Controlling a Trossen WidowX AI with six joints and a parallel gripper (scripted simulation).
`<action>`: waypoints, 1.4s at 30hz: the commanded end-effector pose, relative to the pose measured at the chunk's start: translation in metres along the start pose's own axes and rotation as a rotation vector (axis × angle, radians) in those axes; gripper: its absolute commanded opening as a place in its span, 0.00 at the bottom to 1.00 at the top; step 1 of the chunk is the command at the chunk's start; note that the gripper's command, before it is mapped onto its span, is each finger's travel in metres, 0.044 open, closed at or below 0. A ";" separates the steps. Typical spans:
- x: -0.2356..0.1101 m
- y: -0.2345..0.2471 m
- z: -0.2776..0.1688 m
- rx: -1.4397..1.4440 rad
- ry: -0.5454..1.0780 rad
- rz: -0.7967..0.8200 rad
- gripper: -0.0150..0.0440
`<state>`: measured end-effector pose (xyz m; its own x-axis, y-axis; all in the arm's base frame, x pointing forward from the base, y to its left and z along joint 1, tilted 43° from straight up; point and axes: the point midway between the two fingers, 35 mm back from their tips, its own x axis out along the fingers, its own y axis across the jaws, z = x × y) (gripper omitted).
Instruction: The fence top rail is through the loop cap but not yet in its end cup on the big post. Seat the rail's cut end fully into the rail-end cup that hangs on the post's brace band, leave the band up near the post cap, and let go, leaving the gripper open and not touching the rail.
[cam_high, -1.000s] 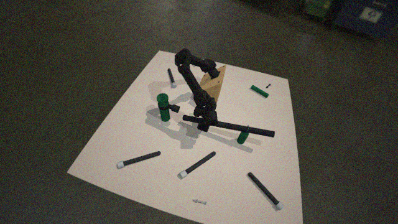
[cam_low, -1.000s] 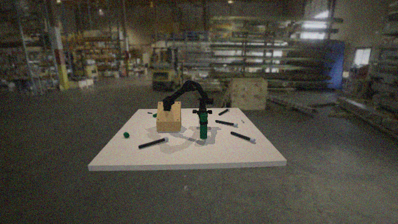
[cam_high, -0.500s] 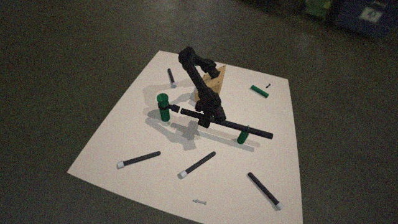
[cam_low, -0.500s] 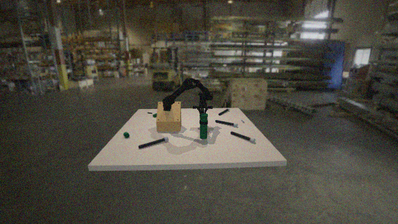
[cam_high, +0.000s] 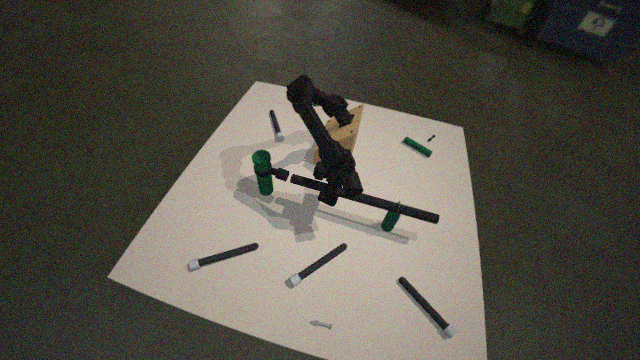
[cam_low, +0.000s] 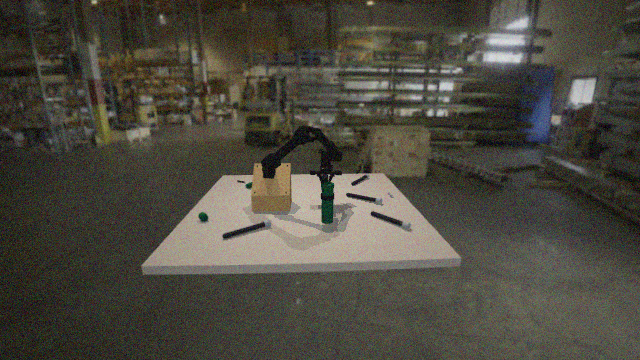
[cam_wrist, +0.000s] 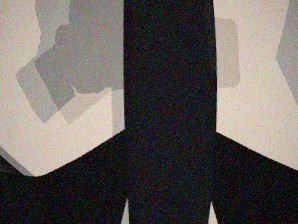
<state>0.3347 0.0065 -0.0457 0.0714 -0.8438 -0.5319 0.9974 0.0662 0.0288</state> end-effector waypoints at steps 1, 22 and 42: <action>-0.002 0.001 0.001 -0.004 -0.004 0.007 0.25; -0.011 0.007 0.005 -0.003 -0.003 0.007 0.25; 0.000 0.004 0.024 -0.012 -0.004 -0.005 0.25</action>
<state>0.3373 -0.0044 -0.0315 0.0540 -0.8412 -0.5381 0.9983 0.0566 0.0118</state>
